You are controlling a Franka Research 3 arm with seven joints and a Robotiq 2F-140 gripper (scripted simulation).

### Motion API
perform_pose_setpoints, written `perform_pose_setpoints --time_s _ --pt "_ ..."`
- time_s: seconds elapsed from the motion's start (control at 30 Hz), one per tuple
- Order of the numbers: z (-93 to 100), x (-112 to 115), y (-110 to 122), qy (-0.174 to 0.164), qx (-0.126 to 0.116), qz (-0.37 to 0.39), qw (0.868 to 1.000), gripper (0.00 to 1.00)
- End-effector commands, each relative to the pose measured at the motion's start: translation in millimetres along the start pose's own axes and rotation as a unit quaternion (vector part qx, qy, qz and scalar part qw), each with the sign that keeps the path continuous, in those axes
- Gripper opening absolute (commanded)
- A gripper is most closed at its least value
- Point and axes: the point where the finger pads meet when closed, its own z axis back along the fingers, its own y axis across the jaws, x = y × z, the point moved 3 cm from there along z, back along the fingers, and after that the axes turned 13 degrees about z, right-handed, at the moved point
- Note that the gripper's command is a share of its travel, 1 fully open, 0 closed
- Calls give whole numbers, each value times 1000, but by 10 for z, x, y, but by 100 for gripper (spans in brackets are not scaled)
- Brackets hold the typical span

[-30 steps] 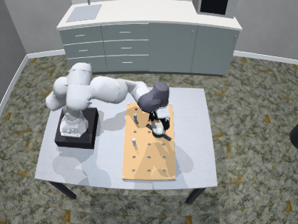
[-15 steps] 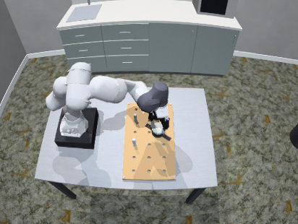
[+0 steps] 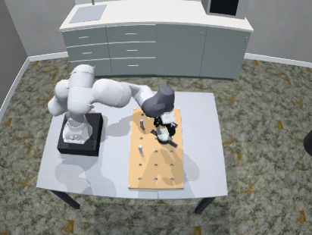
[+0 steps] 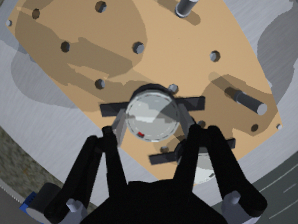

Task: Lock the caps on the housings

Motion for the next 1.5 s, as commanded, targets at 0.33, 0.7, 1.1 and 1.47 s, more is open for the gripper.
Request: perform_pose_setpoints --time_s 0.33,0.7,1.1,1.47 --pt "0 -39 124 -2 0 -4 1000 10" --pt "0 -99 277 -2 0 -4 1000 10" --pt "-1 -162 439 -2 0 -4 1000 10" --pt "-2 -224 596 -2 0 -4 1000 10"
